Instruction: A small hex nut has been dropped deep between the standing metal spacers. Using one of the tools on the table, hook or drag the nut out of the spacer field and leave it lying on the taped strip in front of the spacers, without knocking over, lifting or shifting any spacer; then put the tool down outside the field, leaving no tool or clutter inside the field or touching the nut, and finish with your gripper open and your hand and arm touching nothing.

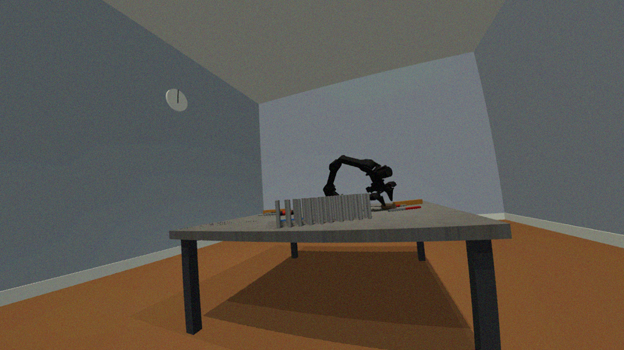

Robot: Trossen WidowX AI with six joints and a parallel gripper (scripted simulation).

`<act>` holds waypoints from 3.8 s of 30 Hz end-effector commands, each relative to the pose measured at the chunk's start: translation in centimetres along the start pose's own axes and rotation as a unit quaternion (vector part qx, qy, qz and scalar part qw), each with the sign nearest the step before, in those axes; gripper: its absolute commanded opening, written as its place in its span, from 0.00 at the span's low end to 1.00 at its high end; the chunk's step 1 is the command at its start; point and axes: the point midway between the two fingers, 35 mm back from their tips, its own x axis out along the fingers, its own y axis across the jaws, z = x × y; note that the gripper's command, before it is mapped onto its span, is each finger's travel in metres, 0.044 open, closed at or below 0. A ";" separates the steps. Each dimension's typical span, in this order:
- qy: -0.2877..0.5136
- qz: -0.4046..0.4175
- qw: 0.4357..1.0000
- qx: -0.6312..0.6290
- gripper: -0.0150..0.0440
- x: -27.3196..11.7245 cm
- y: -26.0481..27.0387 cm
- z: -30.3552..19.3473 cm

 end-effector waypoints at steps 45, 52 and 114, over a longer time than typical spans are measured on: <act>0.019 0.006 0.999 0.049 0.25 -3.6 -1.7 0.9; 0.040 0.009 0.995 0.095 0.25 -3.6 -1.6 1.7; 0.100 0.004 0.968 0.231 0.25 2.0 1.3 4.8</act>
